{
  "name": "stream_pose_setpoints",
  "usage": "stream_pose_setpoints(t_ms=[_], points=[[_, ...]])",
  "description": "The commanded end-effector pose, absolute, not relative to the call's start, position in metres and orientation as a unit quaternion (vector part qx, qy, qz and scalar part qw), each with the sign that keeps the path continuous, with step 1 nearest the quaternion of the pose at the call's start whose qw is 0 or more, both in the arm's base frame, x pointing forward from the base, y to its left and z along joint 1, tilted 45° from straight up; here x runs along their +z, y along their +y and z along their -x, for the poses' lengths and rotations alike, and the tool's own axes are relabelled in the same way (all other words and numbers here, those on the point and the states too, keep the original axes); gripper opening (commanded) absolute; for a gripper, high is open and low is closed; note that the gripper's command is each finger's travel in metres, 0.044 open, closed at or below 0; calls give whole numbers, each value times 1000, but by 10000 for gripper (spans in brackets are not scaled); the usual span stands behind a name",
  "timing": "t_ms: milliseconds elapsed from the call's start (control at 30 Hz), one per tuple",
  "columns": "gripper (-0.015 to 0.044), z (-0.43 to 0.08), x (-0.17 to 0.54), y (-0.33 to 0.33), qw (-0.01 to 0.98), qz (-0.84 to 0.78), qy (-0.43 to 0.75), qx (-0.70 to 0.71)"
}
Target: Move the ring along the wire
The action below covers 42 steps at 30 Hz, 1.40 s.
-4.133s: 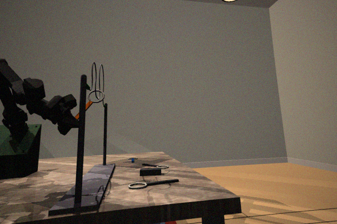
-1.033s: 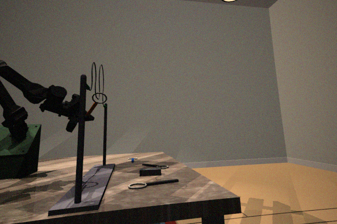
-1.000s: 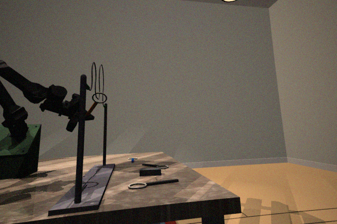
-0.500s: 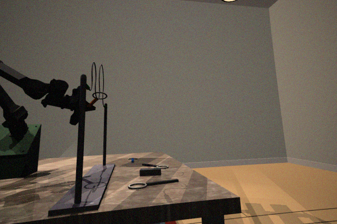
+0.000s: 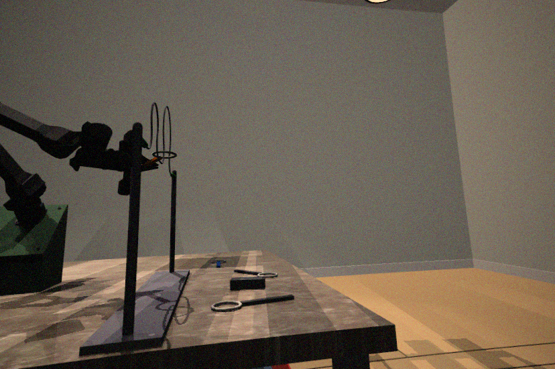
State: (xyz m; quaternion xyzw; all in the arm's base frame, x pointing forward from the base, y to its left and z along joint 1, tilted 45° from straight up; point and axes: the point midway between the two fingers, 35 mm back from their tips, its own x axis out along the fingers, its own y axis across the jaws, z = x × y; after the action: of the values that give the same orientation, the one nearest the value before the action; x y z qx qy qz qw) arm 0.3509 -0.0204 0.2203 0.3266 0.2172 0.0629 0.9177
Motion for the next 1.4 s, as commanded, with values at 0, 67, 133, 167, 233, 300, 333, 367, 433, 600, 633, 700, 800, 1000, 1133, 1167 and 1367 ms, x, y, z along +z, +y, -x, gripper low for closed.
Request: stream_pose_setpoints(t_ms=[0, 67, 133, 167, 233, 300, 333, 367, 433, 600, 633, 700, 800, 1000, 1133, 1167, 1367], points=[[-150, -350, 231, -12, 910, -350, 209, 75], [-150, -350, 234, -9, 905, -362, 208, 78], [-150, -350, 237, -6, 901, -373, 207, 81], [-150, -350, 237, -5, 900, -376, 207, 81], [-150, -350, 240, -3, 895, -386, 206, 84], [-150, -350, 242, -1, 891, -395, 205, 86], [-150, -350, 244, 0, 889, -399, 205, 87], [-150, -350, 245, 2, 887, -404, 205, 88], [-150, -350, 247, 4, 883, -413, 204, 90], [-150, -350, 253, 8, 874, -431, 202, 95], [-150, -350, 254, 9, 872, -436, 202, 96], [-150, -350, 257, 11, 868, -443, 201, 98], [-150, -350, 260, 13, 863, -453, 200, 100], [-150, -349, 266, 17, 853, -472, 199, 104], [-150, -349, 271, 19, 846, -484, 197, 107], [-150, -349, 272, 20, 844, -487, 197, 108], [-150, -349, 278, 23, 835, -502, 196, 111]])
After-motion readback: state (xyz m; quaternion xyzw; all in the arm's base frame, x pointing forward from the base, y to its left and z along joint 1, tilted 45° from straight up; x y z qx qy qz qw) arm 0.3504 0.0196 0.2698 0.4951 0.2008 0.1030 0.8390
